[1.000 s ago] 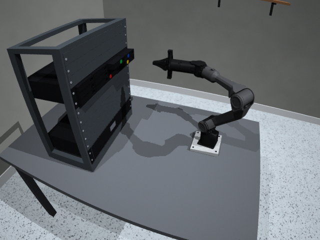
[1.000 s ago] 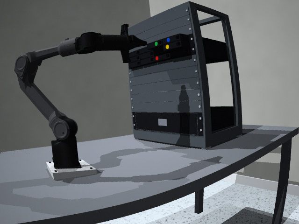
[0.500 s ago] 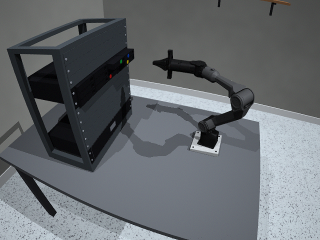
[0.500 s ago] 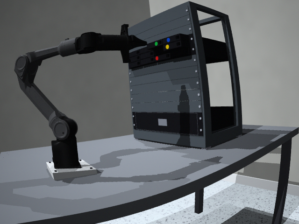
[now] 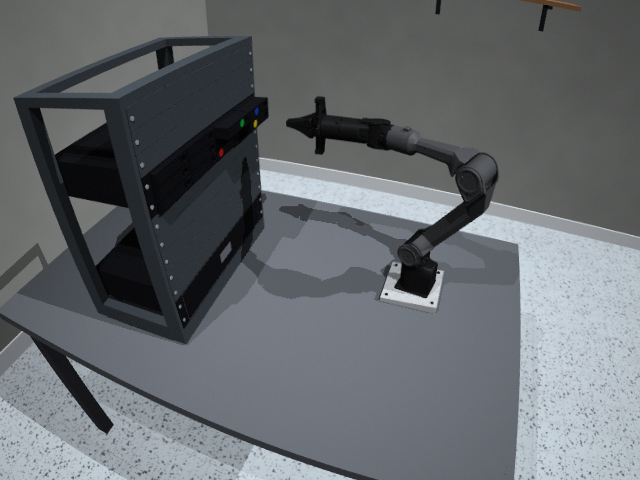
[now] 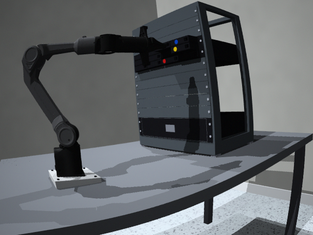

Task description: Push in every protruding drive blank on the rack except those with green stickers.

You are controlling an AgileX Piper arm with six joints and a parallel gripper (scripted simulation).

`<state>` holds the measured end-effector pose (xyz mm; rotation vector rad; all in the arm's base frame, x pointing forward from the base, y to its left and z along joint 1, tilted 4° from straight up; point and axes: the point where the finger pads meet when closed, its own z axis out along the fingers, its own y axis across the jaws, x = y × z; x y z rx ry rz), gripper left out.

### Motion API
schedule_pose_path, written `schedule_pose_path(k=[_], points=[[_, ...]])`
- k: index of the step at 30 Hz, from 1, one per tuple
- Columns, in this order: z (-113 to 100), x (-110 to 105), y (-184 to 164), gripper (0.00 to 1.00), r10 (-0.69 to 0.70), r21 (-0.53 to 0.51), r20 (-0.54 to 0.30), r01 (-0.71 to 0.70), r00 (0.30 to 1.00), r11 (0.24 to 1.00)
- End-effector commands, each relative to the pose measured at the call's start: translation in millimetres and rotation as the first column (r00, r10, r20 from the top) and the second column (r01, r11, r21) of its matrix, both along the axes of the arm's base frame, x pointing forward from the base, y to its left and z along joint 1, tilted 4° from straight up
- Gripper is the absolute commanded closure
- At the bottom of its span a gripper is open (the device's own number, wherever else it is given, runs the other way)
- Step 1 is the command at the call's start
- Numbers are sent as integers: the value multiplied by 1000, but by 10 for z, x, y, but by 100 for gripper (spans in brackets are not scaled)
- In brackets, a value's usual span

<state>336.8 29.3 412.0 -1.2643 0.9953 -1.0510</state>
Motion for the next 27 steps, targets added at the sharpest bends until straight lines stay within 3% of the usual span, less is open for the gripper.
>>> schedule_pose_path(k=[1,7,9,15,27], points=[[16,-7,2,100,1,0,4,-1,1000,1000],[33,265,69,100,1,0,4,-1,1000,1000],[33,265,69,100,1,0,4,-1,1000,1000],[56,627,158,100,1,0,4,-1,1000,1000],[57,641,161,100,1,0,4,-1,1000,1000]])
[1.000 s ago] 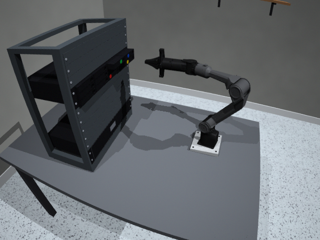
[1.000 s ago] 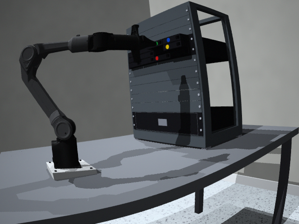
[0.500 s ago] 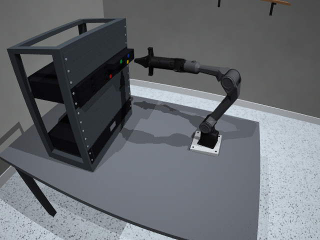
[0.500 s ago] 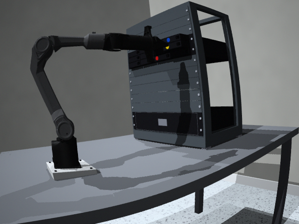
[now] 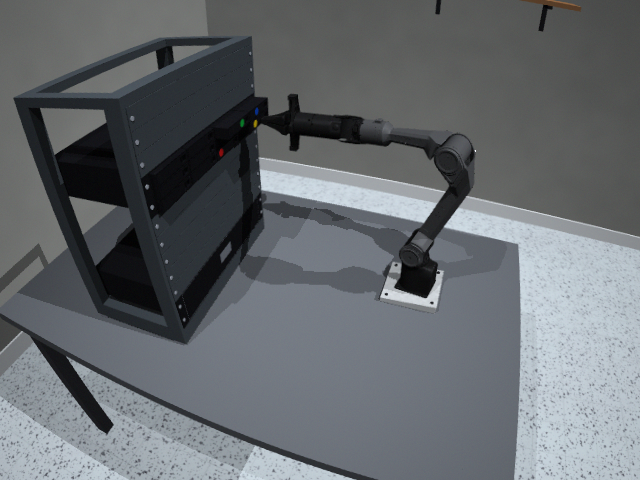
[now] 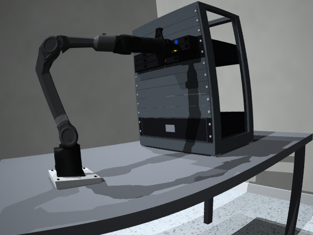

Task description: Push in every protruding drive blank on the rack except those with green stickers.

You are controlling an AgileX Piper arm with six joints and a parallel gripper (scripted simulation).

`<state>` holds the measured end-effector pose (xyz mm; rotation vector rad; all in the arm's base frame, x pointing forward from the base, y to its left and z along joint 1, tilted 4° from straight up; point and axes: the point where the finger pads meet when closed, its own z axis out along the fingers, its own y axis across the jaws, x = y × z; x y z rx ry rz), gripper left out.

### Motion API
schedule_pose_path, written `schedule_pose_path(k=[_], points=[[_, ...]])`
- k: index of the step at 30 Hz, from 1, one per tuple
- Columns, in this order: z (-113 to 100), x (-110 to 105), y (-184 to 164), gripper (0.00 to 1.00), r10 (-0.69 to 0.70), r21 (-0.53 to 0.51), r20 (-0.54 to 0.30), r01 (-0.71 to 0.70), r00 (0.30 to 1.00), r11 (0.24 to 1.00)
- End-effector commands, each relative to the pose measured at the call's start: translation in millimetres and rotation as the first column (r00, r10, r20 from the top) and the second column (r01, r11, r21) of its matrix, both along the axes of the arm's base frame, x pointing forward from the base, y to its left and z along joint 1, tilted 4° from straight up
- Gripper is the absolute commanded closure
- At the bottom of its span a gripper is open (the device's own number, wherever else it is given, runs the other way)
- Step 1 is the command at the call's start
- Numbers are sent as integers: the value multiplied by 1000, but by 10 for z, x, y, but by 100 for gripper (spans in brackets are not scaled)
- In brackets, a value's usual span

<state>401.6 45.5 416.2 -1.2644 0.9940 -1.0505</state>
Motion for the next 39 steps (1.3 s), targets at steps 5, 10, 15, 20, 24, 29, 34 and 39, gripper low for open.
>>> schedule_pose_path(k=[5,10,15,20,24,29,34,39], points=[[15,-7,0,100,0,0,3,0,1000,1000],[21,-17,7,100,0,0,3,0,1000,1000],[23,-19,8,100,0,0,3,0,1000,1000],[23,-19,8,100,0,0,3,0,1000,1000],[23,-19,8,100,0,0,3,0,1000,1000],[23,-12,10,100,0,0,3,0,1000,1000],[25,38,24,100,0,0,3,0,1000,1000],[27,77,34,100,0,0,3,0,1000,1000]])
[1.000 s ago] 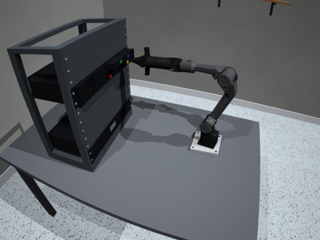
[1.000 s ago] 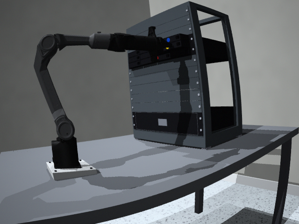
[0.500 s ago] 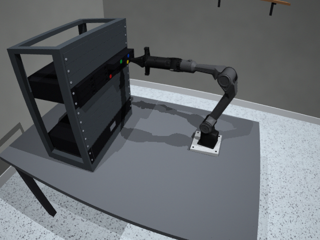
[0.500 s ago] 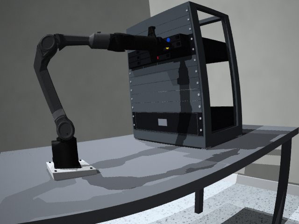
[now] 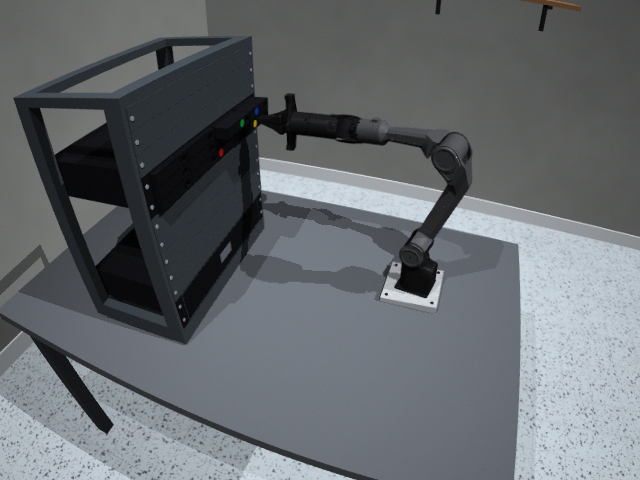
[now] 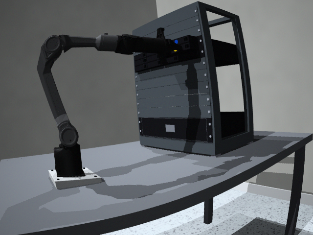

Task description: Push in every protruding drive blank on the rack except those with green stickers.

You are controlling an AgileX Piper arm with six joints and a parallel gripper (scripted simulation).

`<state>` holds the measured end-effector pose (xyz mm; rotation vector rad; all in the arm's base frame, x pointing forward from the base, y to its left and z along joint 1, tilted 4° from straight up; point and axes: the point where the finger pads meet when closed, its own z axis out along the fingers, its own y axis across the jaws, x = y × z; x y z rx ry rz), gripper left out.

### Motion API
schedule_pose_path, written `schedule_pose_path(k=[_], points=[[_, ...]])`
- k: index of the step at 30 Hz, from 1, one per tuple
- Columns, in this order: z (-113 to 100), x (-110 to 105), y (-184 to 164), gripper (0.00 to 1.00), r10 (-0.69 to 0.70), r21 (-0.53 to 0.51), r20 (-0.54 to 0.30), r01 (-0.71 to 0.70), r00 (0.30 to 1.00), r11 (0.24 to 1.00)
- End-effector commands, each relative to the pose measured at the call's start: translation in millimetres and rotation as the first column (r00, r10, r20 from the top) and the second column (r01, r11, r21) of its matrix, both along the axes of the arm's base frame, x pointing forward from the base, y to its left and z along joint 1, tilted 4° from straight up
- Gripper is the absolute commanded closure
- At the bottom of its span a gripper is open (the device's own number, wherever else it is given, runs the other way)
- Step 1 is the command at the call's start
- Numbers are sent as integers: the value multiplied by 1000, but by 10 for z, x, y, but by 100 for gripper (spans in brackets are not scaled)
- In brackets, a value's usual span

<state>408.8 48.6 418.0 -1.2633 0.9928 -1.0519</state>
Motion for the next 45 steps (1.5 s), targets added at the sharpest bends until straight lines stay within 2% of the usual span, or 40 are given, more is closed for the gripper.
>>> schedule_pose_path(k=[1,32,45], points=[[8,5,3,100,0,0,1,0,1000,1000],[9,200,45,100,0,0,1,0,1000,1000],[7,213,48,100,0,0,2,0,1000,1000]])
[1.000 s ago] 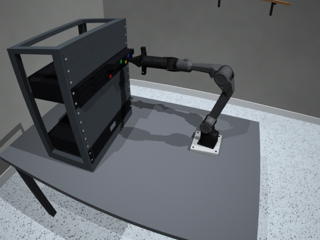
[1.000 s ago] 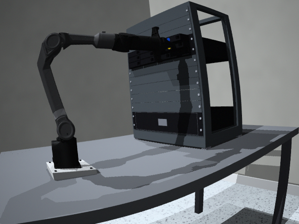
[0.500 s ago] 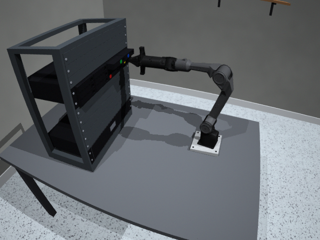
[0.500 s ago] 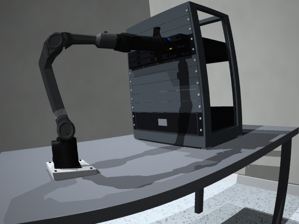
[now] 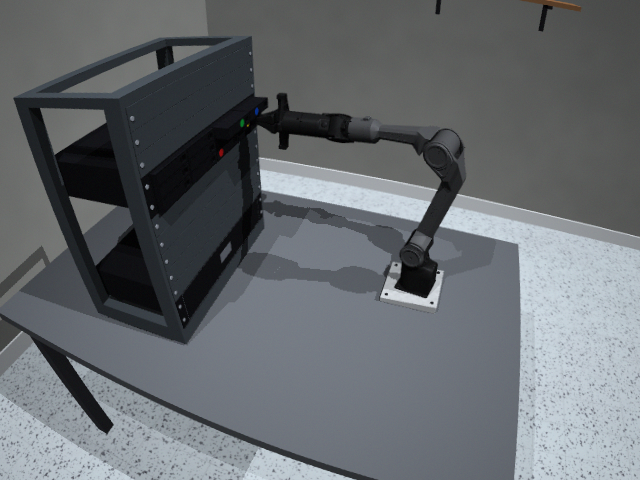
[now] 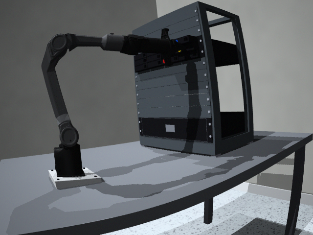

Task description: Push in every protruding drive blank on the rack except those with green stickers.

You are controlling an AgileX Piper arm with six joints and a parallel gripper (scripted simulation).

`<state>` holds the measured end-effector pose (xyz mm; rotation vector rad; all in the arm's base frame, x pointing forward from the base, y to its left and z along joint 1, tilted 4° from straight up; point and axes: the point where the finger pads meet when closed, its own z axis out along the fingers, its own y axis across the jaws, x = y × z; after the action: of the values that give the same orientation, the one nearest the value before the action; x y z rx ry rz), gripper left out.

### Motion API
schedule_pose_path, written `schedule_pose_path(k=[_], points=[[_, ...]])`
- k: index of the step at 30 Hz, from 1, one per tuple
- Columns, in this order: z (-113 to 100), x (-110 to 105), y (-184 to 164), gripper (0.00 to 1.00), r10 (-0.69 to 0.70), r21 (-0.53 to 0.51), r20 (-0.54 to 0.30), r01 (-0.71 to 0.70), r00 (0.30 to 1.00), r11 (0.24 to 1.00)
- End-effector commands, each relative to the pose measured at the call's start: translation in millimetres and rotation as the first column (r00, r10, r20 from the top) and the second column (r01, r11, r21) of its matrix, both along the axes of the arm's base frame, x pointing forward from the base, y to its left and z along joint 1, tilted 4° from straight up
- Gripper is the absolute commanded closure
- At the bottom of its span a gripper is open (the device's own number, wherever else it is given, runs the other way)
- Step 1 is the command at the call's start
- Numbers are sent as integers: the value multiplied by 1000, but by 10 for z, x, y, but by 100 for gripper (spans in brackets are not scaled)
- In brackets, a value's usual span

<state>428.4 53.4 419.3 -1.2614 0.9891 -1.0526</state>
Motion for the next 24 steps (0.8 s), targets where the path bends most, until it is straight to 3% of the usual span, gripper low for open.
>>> schedule_pose_path(k=[1,24], points=[[-7,23,1,100,-1,0,-2,1,1000,1000],[-14,65,8,100,-1,0,-2,1,1000,1000]])
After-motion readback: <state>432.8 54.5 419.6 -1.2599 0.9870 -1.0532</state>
